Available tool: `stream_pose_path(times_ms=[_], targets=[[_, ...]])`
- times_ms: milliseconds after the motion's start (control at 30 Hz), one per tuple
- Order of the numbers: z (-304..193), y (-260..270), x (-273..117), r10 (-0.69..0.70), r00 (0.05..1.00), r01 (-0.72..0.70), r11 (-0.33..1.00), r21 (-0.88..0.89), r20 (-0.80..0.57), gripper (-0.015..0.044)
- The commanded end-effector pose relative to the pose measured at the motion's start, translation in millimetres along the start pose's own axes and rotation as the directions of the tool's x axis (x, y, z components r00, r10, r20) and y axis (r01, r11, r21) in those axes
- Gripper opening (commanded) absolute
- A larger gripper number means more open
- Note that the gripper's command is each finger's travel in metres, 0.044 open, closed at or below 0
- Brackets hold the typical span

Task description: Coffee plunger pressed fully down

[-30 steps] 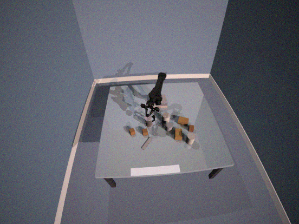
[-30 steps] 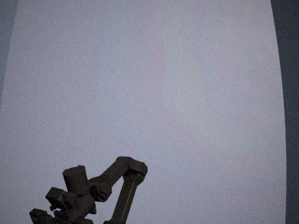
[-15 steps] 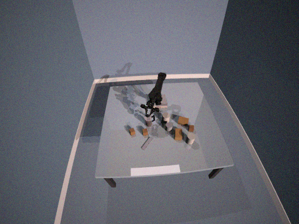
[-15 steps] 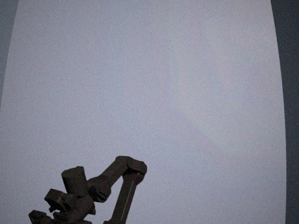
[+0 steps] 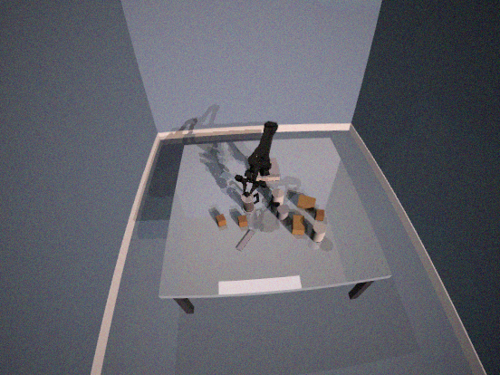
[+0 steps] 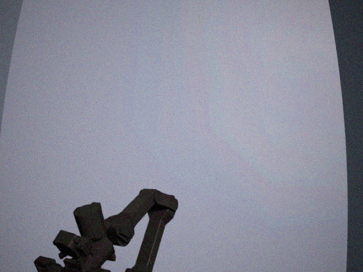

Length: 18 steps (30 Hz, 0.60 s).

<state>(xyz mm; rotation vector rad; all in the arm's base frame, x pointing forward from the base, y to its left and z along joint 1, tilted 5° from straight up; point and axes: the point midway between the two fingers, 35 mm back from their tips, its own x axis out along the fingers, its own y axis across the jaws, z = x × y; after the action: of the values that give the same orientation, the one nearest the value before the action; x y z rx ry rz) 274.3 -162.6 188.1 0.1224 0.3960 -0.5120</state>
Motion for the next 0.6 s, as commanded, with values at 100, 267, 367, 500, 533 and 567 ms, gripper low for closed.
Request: stream_pose_path(times_ms=[100, 267, 367, 500, 533, 567], targets=[[-3.3, 0.0, 2.6, -0.001, 1.0, 0.001, 1.0, 0.006, -0.015, 0.0131], [0.1, 0.0, 0.6, 0.0, 1.0, 0.0, 1.0, 0.0, -0.002, 0.0131], [0.1, 0.0, 0.6, 0.0, 1.0, 0.0, 1.0, 0.0, -0.002, 0.0131], [0.1, 0.0, 0.6, 0.0, 1.0, 0.0, 1.0, 0.0, -0.002, 0.0157], [0.1, 0.0, 0.6, 0.0, 1.0, 0.0, 1.0, 0.0, -0.002, 0.0183], [0.1, 0.0, 0.6, 0.0, 1.0, 0.0, 1.0, 0.0, -0.002, 0.021]])
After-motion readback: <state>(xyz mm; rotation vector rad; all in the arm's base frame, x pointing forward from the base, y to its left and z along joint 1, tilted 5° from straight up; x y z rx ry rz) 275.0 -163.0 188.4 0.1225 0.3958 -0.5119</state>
